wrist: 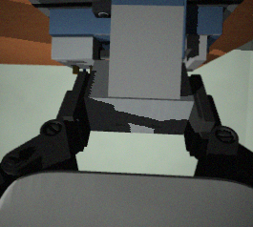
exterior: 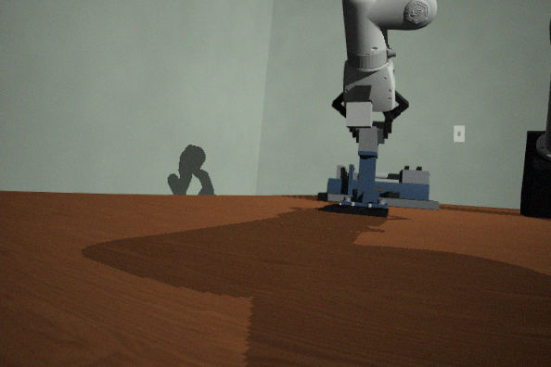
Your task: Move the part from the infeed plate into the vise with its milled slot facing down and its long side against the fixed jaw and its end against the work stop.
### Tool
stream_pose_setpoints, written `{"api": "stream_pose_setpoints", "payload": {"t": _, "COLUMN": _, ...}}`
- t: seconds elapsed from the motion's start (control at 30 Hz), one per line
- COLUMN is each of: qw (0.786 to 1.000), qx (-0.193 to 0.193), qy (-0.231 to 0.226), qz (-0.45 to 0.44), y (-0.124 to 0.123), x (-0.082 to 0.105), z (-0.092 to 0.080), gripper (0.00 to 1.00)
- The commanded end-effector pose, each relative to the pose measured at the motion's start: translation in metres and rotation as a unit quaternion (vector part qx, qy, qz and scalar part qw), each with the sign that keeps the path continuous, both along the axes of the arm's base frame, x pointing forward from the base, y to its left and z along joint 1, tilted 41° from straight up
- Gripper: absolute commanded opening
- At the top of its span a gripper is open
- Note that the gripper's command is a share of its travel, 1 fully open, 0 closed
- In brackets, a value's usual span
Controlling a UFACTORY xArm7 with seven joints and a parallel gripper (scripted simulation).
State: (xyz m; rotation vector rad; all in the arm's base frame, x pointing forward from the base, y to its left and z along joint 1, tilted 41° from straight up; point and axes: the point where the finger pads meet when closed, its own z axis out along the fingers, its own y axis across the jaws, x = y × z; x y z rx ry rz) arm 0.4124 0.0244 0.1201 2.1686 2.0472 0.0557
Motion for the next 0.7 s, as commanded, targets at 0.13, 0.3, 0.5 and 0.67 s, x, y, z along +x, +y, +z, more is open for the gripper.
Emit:
{"api": "stream_pose_setpoints", "payload": {"t": 0.13, "qw": 1.0, "qx": 0.0, "qy": -0.002, "qz": -0.001, "y": -0.0037, "x": 0.0002, "z": 0.0043, "gripper": 0.0}}
{"api": "stream_pose_setpoints", "payload": {"t": 0.3, "qw": 1.0, "qx": 0.0, "qy": -0.002, "qz": -0.001, "y": -0.0048, "x": 0.0, "z": 0.0056, "gripper": 0.0}}
{"api": "stream_pose_setpoints", "payload": {"t": 0.5, "qw": 1.0, "qx": 0.0, "qy": -0.002, "qz": -0.001, "y": -0.0072, "x": -0.0006, "z": 0.0084, "gripper": 0.0}}
{"api": "stream_pose_setpoints", "payload": {"t": 0.67, "qw": 1.0, "qx": 0.0, "qy": -0.002, "qz": -0.001, "y": -0.0092, "x": -0.001, "z": 0.0108, "gripper": 0.0}}
